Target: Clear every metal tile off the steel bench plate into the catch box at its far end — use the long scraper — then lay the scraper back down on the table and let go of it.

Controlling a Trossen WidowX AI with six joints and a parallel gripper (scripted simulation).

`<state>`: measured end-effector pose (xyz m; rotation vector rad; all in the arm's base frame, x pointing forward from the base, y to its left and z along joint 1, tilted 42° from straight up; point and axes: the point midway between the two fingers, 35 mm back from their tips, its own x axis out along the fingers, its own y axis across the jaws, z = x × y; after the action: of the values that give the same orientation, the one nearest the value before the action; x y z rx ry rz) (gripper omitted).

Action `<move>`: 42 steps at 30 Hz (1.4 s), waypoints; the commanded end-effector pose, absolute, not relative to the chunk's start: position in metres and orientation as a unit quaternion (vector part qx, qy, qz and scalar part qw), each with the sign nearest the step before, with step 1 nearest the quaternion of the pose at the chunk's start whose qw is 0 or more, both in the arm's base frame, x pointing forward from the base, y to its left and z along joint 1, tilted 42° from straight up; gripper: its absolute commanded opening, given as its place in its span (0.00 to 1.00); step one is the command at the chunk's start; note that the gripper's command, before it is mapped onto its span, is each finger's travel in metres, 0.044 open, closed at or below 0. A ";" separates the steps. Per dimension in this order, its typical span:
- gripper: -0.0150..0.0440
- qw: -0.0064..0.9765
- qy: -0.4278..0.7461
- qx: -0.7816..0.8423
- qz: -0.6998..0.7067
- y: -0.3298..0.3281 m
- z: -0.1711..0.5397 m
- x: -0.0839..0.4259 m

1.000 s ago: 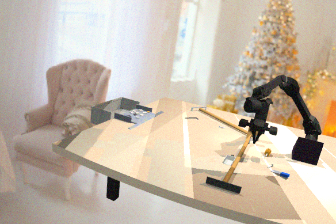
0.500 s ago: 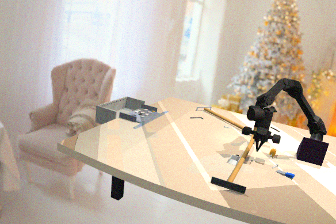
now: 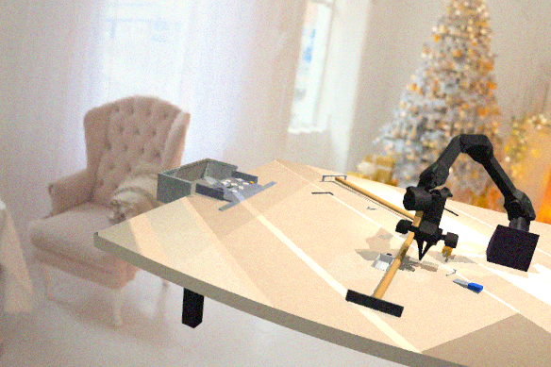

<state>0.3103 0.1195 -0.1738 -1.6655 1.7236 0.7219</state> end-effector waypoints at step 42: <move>0.25 0.310 0.655 -0.633 0.273 0.118 -0.181 0.348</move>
<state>0.3463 0.1201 -0.1785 -1.6640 1.7221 0.7189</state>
